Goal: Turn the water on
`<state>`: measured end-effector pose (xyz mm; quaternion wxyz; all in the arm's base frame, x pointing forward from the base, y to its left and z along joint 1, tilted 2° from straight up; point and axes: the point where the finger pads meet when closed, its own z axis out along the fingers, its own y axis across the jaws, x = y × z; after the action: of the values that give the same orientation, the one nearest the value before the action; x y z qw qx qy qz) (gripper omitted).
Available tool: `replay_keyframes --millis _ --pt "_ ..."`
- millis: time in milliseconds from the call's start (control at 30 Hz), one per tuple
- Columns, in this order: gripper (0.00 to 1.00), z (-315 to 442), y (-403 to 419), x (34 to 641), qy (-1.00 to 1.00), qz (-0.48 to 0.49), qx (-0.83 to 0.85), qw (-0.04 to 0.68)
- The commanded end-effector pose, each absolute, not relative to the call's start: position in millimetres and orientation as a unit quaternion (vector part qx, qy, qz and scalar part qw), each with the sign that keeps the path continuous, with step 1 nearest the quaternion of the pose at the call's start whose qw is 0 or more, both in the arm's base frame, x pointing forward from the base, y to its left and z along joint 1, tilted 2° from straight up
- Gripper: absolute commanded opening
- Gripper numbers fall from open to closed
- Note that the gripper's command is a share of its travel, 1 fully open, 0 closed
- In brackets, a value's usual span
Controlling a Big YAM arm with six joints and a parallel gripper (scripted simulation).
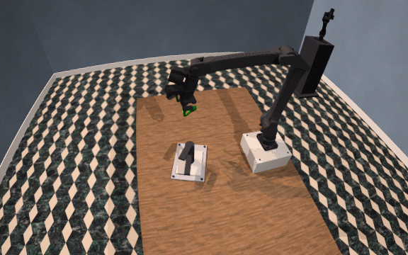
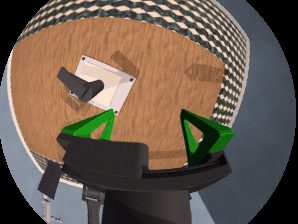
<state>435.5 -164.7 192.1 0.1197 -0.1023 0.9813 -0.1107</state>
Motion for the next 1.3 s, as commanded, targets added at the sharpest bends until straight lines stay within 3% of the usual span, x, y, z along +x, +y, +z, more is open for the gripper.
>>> replay_keyframes --millis 0,700,1167,1200,1267 --pt "1.0 200 -146 460 0.975 -0.106 -0.156 0.116" --pt "1.0 167 -4 488 0.914 -0.043 -0.402 0.039" --pt "1.0 145 37 476 0.882 -0.019 -0.47 -0.001" --pt "0.0 144 36 475 0.883 -0.019 -0.469 -0.002" --pt "0.0 142 34 474 0.884 -0.018 -0.468 -0.003"
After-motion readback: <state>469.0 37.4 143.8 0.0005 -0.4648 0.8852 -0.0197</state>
